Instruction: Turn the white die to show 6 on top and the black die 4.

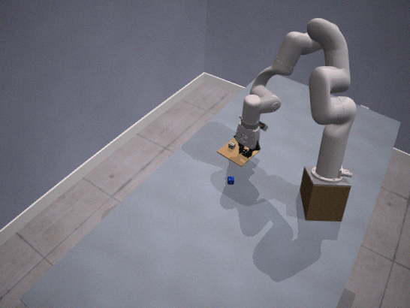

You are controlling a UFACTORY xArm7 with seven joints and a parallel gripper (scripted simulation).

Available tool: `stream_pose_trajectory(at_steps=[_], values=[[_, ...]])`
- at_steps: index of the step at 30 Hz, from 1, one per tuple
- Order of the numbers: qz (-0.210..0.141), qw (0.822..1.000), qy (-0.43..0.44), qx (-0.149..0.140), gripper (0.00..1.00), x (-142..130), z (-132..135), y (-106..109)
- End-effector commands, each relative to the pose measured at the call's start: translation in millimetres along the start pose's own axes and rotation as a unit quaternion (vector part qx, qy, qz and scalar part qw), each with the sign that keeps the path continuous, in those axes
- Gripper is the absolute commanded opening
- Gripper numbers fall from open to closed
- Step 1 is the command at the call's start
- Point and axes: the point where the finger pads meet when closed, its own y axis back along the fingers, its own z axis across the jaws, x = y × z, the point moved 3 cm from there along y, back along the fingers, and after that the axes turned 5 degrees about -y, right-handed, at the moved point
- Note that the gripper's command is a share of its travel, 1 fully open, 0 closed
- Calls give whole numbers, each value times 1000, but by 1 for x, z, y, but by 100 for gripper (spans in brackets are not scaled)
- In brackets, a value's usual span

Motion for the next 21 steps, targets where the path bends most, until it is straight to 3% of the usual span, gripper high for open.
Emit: stream_pose_trajectory(at_steps=[1, 14, 21], values=[[0, 1000, 0, 1, 42, 0, -1, 1], [0, 1000, 0, 1, 42, 0, -1, 2], [0, 1000, 0, 1, 42, 0, -1, 22]])
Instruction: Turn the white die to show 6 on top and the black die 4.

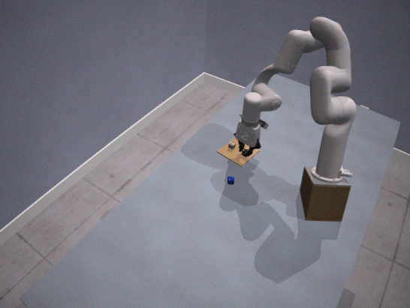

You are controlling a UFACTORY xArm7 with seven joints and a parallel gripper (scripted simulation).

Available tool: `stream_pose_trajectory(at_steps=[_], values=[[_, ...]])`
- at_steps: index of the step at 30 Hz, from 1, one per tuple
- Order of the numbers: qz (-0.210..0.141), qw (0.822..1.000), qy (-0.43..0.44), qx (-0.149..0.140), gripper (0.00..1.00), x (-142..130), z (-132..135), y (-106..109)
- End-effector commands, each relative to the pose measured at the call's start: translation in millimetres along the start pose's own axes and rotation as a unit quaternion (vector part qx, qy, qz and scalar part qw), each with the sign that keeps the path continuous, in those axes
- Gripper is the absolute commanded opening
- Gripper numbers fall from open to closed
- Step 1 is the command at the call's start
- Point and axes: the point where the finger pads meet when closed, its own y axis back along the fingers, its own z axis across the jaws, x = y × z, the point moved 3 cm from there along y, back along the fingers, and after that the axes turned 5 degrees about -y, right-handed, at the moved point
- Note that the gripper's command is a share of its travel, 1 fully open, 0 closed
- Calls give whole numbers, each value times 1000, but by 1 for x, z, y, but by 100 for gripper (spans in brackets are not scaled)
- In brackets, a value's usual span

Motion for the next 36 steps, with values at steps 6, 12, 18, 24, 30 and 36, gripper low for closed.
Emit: stream_pose_trajectory(at_steps=[6, 12, 18, 24, 30, 36], values=[[0, 1000, 0, 1, 42, 0, -1, 28], [0, 1000, 0, 1, 42, 0, -1, 53], [0, 1000, 0, 1, 42, 0, -1, 70], [0, 1000, 0, 1, 42, 0, -1, 76], [0, 1000, 0, 1, 42, 0, -1, 79], [0, 1000, 0, 1, 100, 0, -1, 79]])
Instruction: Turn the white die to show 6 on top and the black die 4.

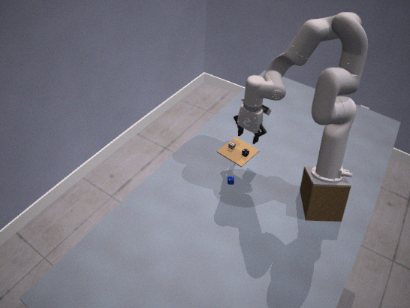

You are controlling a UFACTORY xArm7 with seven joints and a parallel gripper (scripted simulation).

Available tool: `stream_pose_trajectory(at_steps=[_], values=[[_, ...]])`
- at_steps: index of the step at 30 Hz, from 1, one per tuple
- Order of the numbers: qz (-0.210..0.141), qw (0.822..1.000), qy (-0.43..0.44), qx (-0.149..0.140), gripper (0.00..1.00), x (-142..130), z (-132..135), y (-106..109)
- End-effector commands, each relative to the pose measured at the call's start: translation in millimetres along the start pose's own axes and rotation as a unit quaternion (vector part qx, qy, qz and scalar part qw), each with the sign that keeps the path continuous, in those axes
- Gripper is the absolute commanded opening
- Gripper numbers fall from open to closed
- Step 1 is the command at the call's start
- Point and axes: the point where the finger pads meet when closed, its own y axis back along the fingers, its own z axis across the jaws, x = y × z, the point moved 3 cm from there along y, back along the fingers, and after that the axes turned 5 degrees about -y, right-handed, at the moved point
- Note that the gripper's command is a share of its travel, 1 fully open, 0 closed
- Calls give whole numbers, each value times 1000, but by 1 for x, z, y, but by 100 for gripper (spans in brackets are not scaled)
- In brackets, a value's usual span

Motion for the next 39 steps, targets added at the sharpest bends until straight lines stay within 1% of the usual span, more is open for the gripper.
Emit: stream_pose_trajectory(at_steps=[1, 20, 24, 29, 35, 37, 39], values=[[0, 1000, 0, 2, 100, 0, -1, 1], [0, 1000, 0, 2, 100, 0, -1, 1], [0, 1000, 0, 2, 100, 0, -1, 5], [0, 1000, 0, 2, 100, 0, -1, 16], [0, 1000, 0, 2, 100, 0, -1, 43], [0, 1000, 0, 2, 100, 0, -1, 43], [0, 1000, 0, 2, 100, 0, -1, 56]])
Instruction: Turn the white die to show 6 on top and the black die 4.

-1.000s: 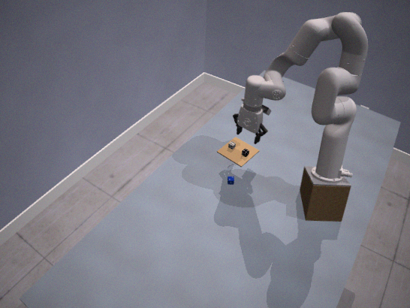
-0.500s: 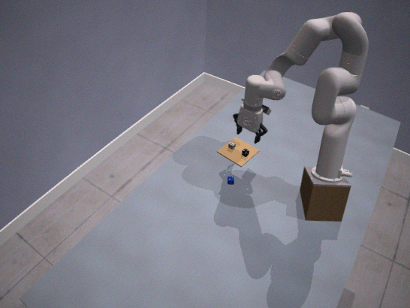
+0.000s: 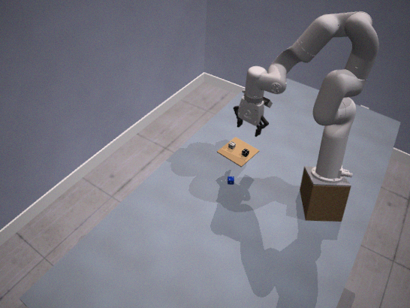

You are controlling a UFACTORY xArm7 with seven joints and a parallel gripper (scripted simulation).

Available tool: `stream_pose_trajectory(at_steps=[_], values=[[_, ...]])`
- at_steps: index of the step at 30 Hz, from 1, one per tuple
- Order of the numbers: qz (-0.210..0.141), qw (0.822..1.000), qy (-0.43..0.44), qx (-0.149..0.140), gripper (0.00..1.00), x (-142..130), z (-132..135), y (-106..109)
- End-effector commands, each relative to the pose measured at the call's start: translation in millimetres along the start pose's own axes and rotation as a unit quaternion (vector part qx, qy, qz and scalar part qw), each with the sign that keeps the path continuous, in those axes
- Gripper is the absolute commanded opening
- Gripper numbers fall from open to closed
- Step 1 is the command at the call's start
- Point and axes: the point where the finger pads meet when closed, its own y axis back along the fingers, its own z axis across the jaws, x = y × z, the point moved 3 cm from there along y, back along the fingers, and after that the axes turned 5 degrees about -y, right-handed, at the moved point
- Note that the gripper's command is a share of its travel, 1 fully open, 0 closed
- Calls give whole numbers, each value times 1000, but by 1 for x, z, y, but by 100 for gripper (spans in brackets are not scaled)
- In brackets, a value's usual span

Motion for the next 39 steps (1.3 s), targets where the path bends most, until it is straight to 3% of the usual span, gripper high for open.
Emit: stream_pose_trajectory(at_steps=[1, 8, 39], values=[[-2, 1000, 0, -2, 100, 2, 0, 21], [-2, 1000, 0, -2, 100, 2, 0, 43], [-2, 1000, 0, -2, 100, 2, 0, 44]])
